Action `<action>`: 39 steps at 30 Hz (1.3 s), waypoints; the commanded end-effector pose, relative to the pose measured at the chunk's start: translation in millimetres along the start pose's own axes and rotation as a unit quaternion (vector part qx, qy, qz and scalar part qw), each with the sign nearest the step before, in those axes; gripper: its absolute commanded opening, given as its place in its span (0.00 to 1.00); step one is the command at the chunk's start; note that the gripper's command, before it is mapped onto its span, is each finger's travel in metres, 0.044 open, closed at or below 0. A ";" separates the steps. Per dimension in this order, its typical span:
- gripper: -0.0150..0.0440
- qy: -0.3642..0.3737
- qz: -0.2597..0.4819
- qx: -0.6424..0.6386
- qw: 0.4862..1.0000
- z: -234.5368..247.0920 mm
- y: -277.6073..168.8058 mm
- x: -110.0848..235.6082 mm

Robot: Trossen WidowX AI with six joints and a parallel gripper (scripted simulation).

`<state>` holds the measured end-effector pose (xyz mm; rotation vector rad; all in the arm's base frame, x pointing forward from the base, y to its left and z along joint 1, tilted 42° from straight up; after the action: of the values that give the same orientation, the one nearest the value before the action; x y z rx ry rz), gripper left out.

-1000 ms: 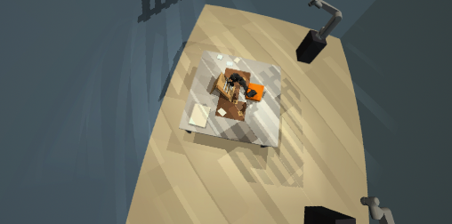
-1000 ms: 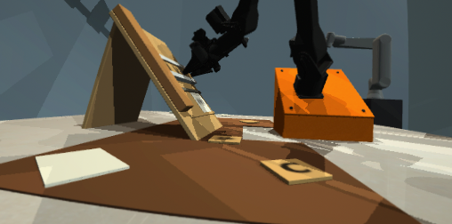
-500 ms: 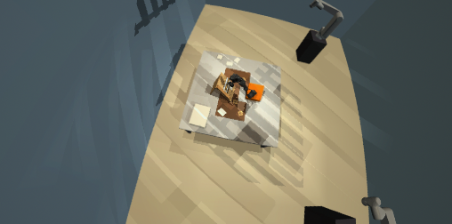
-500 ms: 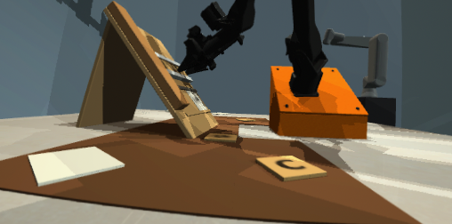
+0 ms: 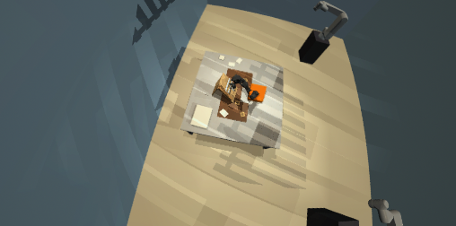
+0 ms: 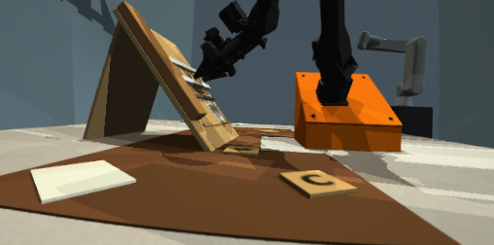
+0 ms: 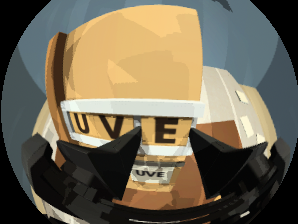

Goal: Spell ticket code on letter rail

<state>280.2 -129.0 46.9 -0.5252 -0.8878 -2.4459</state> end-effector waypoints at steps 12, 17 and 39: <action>0.75 -0.002 0.001 -0.004 1.000 0.4 0.7 12.4; 0.75 -0.003 0.001 -0.004 1.000 0.6 0.3 16.7; 0.75 -0.003 0.001 -0.004 1.000 -2.5 1.8 28.5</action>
<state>259.8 -139.9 58.6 -0.5434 -0.8738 -2.4505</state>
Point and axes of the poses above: the point midway between the two fingers, 35 mm back from their tips, its own x axis back along the fingers, its own z axis across the jaws, y = z × x, the point moved 6 cm from there along x, back along the fingers, and after that the axes turned 7 degrees about -x, right-handed, at the moved point
